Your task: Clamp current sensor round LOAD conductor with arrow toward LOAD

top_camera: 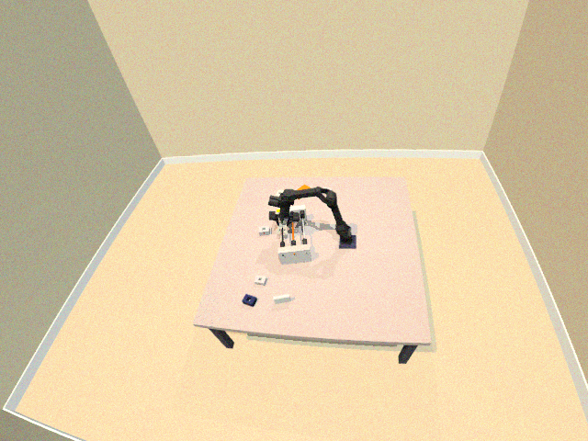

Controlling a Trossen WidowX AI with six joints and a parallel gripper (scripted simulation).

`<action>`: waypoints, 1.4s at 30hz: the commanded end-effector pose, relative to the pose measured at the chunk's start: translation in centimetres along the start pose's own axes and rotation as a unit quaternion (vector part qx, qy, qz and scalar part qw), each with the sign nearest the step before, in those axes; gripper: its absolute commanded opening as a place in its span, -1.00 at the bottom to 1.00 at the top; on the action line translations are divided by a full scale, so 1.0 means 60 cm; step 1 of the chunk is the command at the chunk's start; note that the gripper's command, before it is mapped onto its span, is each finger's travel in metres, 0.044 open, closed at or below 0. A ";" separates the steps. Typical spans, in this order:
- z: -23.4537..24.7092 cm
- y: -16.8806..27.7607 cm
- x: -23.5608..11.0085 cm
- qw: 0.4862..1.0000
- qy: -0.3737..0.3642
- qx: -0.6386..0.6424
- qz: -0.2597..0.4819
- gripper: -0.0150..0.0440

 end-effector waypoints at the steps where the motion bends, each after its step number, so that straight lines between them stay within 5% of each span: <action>1: 0.000 0.000 -0.002 1.000 -0.001 0.000 0.000 -0.49; 24: 0.002 0.000 -0.001 1.000 0.002 0.000 0.000 -0.49; 42: 0.039 -0.007 0.006 0.996 0.085 0.002 0.013 -0.49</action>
Point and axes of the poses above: the point midway between the two fingers, 35 mm back from their tips, its own x axis out along the fingers, its own z axis across the jaws, y = z × x, the point moved 7 cm from there along -x, back along the fingers, and after that the axes turned 9 degrees about -x, right-handed, at the moved point
